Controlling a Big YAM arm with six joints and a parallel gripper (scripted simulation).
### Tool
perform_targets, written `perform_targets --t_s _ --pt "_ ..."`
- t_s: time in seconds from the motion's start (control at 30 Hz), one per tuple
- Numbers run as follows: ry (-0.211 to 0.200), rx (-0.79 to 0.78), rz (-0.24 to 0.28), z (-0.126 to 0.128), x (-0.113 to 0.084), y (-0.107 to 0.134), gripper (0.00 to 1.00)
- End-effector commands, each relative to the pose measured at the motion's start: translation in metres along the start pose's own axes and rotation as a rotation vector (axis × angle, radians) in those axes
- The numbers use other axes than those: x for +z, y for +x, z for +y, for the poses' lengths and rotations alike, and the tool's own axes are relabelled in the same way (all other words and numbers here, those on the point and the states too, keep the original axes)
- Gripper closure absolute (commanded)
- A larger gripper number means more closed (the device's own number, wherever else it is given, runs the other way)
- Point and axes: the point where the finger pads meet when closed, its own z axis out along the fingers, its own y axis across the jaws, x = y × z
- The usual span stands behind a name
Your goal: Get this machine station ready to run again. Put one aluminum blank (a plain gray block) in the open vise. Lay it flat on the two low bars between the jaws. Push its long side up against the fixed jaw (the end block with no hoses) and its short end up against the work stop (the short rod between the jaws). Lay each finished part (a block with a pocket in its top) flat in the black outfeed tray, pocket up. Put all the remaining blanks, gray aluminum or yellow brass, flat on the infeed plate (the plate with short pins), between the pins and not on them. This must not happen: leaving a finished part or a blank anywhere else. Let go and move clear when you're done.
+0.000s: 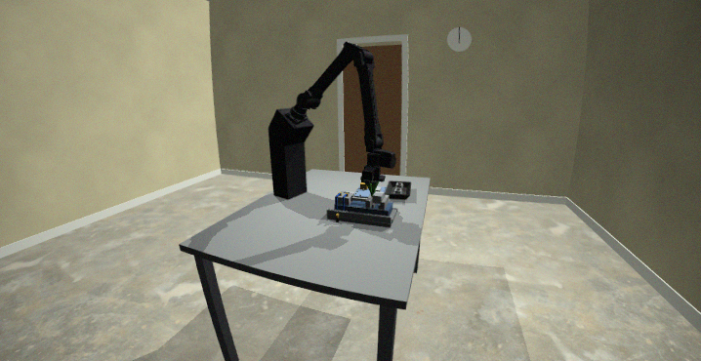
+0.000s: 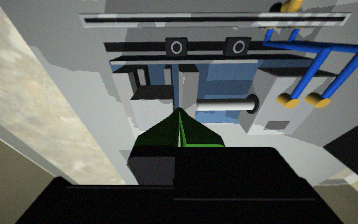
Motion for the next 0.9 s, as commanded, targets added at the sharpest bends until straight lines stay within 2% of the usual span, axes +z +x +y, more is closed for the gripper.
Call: perform_targets --t_s 0.0,0.43,0.87 --pt "-0.045 -0.017 0.000 0.014 -0.006 0.006 1.00" --pt "-0.046 -0.012 -0.009 0.001 -0.010 -0.002 1.00" --pt "-0.039 -0.004 -0.011 -0.001 -0.013 -0.006 1.00"
